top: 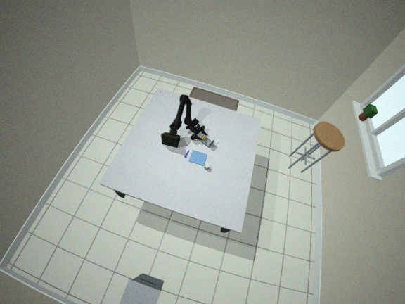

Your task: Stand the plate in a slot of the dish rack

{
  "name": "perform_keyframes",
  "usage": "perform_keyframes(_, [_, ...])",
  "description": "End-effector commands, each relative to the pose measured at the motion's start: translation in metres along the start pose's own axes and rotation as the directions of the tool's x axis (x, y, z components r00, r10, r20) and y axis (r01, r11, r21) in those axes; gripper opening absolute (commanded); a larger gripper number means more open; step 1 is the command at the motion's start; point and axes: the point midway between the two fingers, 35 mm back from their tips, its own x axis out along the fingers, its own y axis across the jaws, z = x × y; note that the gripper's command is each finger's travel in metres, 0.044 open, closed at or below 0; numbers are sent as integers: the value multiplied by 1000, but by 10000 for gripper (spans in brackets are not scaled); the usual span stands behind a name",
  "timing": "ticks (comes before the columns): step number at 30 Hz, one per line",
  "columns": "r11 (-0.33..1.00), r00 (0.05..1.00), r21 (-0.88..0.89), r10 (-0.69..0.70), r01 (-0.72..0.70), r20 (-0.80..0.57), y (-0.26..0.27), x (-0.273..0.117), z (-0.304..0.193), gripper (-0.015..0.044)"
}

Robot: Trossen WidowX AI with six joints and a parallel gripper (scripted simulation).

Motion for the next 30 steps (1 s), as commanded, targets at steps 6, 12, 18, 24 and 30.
perform_keyframes(6, [1000, 1000, 0, -1, 1, 0, 0, 0, 1, 400])
perform_keyframes(12, [1000, 1000, -5, -16, 16, -7, 8, 5, 45, 400])
perform_keyframes(18, [1000, 1000, -20, -9, 9, 2, 14, 6, 98, 400])
perform_keyframes(24, [999, 1000, -32, -6, 6, 8, 15, 6, 112, 400])
perform_keyframes(30, [978, 995, -188, -92, 85, -32, 6, 20, 114, 400])
